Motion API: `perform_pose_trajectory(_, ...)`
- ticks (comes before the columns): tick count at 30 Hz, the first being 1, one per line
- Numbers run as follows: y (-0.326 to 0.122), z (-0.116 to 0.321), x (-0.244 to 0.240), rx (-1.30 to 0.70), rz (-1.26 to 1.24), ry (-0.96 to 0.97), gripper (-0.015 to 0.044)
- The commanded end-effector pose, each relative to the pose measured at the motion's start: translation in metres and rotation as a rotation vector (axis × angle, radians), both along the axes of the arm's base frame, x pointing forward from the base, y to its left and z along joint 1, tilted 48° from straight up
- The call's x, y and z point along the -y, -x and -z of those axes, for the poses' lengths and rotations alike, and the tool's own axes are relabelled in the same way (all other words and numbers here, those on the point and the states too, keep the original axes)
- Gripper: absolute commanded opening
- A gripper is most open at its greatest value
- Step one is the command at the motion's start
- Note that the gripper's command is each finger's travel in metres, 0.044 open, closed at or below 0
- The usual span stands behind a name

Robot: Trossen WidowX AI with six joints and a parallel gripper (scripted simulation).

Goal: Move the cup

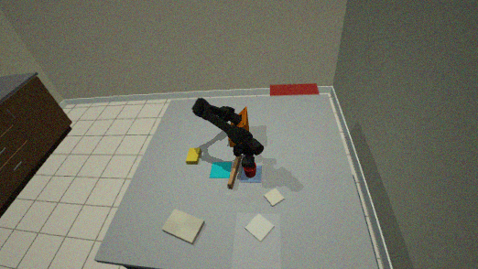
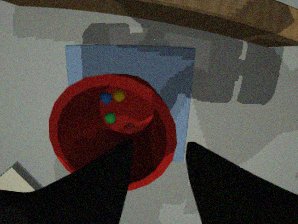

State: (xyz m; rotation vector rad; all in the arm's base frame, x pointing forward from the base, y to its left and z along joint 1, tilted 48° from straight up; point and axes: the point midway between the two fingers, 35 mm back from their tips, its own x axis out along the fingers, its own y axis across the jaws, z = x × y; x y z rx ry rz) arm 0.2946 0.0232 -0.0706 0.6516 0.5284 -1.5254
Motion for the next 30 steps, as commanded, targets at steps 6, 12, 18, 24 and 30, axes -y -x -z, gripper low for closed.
perform_pose_trajectory(6,0.003,0.011,0.014,-0.013,-0.001,0.007,0.0148)
perform_pose_trajectory(12,0.004,0.017,0.021,-0.013,0.0,0.008,0.0148)
perform_pose_trajectory(18,0.005,0.023,0.028,-0.013,0.0,0.01,0.0148)
perform_pose_trajectory(24,0.005,0.025,0.031,-0.013,0.0,0.011,0.0148)
perform_pose_trajectory(30,0.004,0.025,0.029,-0.005,0.003,0.006,0.0069)
